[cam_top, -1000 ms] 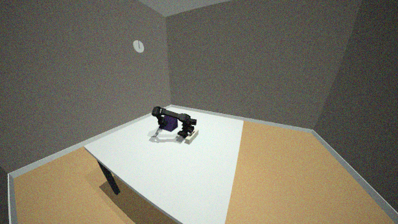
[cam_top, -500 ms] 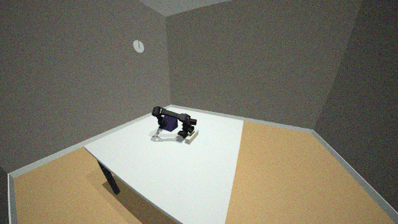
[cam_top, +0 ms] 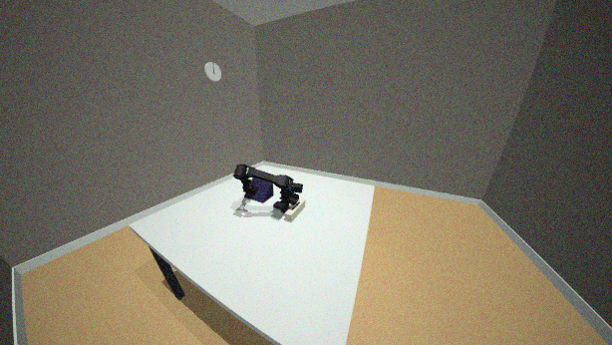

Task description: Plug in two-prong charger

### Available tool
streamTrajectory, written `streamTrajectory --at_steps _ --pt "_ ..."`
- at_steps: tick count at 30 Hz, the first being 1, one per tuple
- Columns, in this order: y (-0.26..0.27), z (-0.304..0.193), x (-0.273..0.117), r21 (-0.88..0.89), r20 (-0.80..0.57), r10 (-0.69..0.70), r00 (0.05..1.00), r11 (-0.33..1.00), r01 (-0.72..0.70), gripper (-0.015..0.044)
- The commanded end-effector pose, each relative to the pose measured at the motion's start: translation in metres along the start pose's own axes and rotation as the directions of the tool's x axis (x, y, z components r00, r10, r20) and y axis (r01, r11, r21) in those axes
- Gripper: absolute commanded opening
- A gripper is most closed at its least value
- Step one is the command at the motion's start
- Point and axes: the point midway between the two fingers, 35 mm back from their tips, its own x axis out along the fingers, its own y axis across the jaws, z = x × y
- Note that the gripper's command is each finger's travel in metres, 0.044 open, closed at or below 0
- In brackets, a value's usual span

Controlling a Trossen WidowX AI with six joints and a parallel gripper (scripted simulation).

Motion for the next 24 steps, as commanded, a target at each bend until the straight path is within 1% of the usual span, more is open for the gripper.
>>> streamTrajectory --at_steps 1,24 --pt "-0.0011 0.0011 -0.0006 -0.004 0.002 -0.005 1.0 1.0 0.005 0.0" --pt "-0.0015 0.0079 -0.0012 -0.004 0.002 -0.005 1.0 1.0 0.005 0.0"
